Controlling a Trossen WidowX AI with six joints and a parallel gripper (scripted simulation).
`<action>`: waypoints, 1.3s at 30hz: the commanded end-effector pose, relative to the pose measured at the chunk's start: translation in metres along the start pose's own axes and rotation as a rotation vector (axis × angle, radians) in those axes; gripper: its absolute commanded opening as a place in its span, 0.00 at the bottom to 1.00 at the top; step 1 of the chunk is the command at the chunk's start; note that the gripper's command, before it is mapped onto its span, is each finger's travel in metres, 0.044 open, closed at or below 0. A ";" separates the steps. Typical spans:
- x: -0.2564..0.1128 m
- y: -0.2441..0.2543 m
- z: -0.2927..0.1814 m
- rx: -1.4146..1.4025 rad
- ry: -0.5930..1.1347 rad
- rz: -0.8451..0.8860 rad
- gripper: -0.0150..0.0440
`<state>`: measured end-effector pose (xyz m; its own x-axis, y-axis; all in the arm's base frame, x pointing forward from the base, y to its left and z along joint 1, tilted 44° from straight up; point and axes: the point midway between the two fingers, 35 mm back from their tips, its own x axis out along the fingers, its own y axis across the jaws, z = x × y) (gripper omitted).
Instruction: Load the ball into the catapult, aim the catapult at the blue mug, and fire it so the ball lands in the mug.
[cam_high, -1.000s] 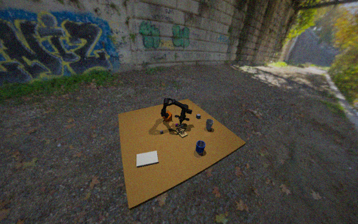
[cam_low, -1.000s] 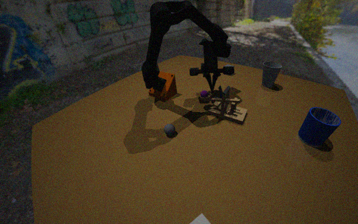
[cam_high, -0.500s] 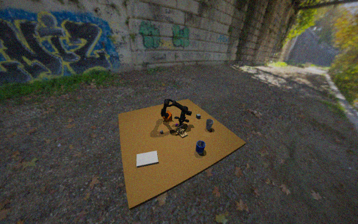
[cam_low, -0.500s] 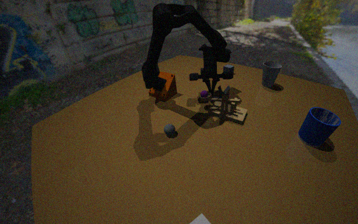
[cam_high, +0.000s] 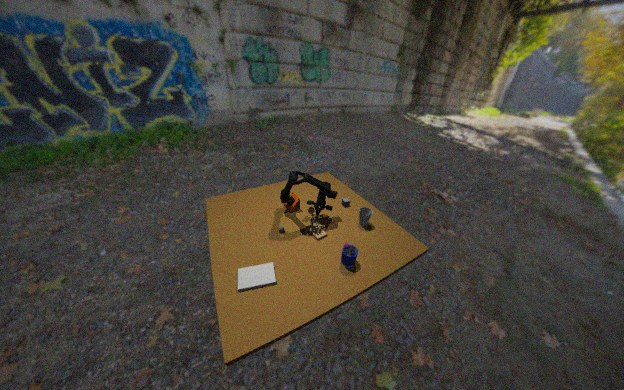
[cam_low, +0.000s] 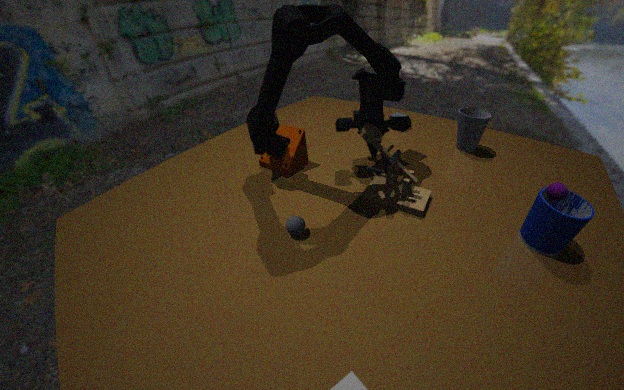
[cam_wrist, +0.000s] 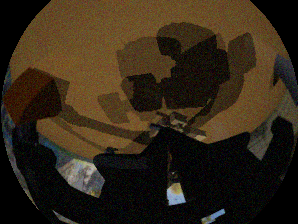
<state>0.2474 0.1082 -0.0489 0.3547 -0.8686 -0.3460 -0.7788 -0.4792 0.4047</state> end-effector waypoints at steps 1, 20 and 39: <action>-0.054 -0.012 -0.006 -0.040 0.006 -0.030 0.25; -0.072 -0.054 -0.028 0.335 -0.150 -0.116 0.88; -0.075 -0.119 -0.089 0.951 -0.370 -0.205 1.00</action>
<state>0.3440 0.2155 -0.0036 0.4519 -0.6411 -0.6203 -0.8870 -0.2492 -0.3887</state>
